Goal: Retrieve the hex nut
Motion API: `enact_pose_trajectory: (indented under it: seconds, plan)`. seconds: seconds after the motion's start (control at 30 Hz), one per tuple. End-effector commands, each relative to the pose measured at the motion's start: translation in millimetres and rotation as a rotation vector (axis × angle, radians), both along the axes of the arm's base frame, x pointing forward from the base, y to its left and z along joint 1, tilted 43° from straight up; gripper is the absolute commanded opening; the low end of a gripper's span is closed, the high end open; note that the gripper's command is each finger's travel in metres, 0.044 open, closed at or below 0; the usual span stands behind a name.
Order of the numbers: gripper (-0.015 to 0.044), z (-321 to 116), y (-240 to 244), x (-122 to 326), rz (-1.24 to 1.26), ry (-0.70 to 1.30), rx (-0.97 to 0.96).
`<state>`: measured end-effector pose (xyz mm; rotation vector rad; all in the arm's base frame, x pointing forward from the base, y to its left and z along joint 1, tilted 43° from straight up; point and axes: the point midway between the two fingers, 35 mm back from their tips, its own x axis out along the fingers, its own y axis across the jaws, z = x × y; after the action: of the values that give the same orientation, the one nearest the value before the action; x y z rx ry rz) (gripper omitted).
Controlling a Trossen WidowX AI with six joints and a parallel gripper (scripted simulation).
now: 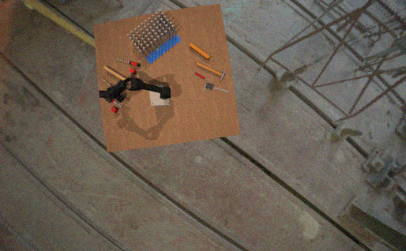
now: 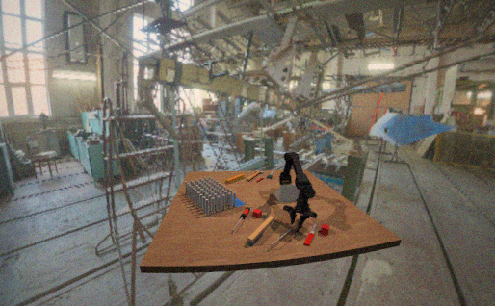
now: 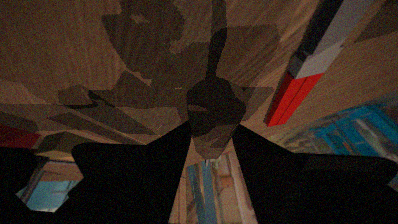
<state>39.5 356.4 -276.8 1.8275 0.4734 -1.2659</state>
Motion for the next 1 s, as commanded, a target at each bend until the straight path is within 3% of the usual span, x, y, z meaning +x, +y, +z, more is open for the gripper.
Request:
enact_pose_trajectory:
  seconds: [0.0,0.47,0.97]
  plan:
    - [0.0,-1.4,-1.5,1.4,0.005,-0.007,0.003]
    - [0.0,-7.6,-10.8,2.9,0.005,-0.007,0.003]
    - [0.0394,-6.8,-9.8,1.5,0.0,0.0,0.0]
